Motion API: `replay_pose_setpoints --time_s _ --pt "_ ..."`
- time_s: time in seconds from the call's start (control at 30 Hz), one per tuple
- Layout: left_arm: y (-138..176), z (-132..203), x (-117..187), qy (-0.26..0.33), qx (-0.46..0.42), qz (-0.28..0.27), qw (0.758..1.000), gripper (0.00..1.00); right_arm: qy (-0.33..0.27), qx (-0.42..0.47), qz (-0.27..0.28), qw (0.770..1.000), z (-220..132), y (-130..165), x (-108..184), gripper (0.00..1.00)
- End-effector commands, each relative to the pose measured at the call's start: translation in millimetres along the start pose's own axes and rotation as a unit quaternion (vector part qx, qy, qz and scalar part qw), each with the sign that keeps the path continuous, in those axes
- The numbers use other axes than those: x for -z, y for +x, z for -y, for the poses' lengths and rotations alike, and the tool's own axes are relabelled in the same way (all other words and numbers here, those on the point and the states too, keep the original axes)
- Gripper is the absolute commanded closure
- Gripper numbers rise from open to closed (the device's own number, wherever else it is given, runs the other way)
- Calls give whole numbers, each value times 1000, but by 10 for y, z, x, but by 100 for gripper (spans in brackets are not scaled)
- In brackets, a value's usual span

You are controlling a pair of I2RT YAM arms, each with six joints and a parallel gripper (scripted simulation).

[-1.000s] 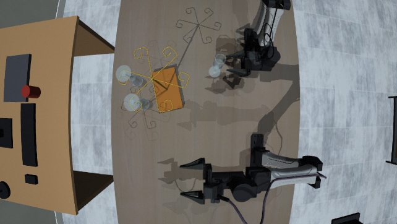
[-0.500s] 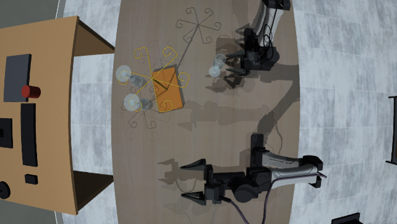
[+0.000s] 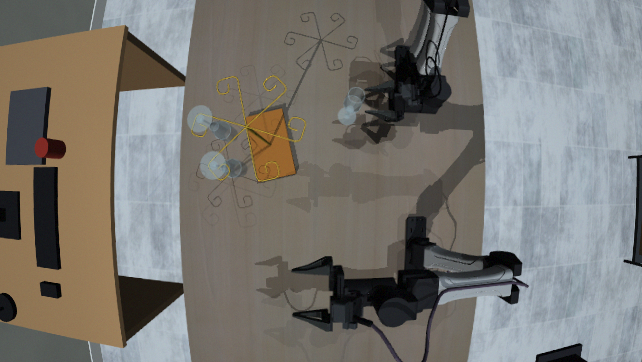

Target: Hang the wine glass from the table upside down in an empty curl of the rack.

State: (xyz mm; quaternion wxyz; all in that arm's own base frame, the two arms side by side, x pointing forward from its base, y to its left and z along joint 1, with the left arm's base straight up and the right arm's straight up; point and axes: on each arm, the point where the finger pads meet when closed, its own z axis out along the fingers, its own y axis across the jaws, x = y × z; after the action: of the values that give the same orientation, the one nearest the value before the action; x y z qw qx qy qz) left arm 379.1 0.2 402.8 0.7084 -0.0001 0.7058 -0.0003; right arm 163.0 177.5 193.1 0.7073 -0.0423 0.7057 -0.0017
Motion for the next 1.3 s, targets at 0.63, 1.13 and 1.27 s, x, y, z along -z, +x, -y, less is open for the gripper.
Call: replay_pose_setpoints --time_s 0.63,1.13,1.27 --pt "-80 14 7 1 -3 9 1000 0 8 5 -1 1000 49 19 -15 37" --pt "-102 45 11 6 -3 10 1000 0 2 5 0 1000 31 19 4 37" --pt "-147 52 21 8 -3 18 1000 0 4 5 -1 1000 37 20 -2 37"
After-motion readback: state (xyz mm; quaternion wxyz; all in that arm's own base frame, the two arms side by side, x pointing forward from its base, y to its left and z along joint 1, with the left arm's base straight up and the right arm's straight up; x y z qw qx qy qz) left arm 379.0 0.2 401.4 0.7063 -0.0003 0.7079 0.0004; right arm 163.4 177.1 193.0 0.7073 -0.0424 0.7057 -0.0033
